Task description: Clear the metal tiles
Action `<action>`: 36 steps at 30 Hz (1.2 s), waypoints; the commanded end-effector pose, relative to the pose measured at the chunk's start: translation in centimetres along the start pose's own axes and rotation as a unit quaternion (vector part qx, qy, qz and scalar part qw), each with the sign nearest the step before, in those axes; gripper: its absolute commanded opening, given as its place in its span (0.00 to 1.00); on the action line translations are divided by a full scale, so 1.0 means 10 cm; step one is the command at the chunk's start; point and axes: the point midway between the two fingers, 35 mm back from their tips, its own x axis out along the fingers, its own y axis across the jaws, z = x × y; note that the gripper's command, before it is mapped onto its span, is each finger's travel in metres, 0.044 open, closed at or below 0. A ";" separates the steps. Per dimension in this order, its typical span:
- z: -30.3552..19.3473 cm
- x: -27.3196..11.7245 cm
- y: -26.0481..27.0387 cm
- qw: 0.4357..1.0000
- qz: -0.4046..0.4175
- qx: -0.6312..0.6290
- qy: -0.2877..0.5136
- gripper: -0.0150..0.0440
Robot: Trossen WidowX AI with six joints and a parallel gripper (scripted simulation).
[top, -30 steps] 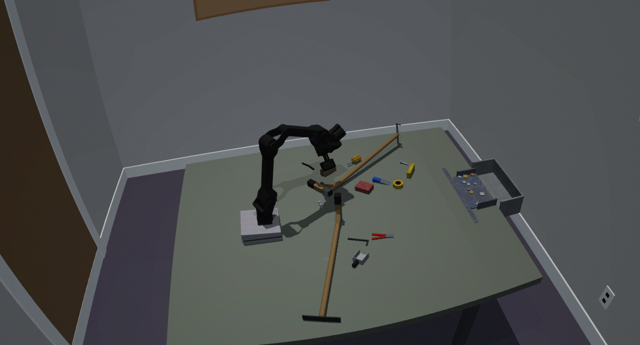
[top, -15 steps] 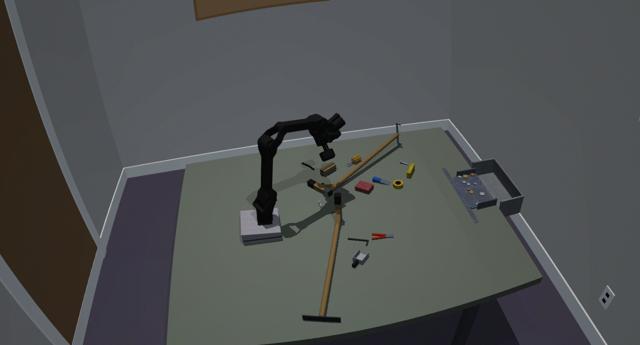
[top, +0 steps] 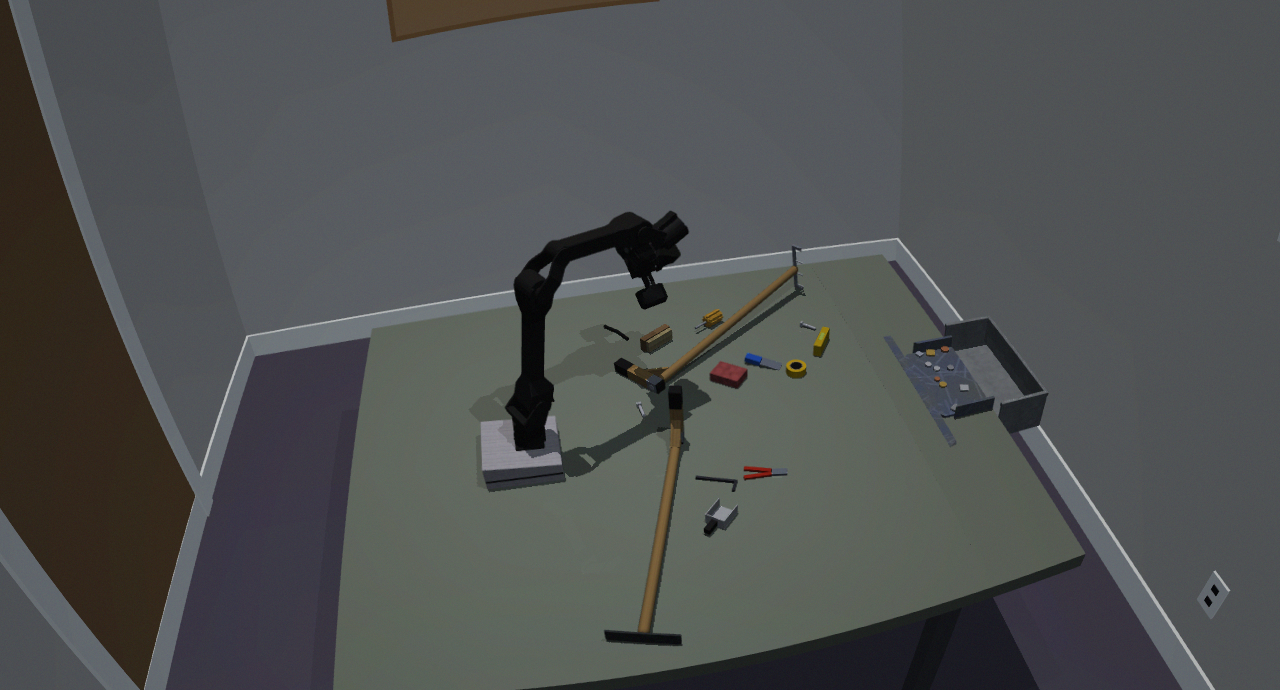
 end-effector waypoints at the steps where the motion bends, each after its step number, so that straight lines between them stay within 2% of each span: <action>1: 0.06 -0.12 -0.08 1.000 -0.008 0.011 -0.017 1.00; 36: 0.30 -1.45 -1.04 0.968 -0.103 0.087 -0.212 1.00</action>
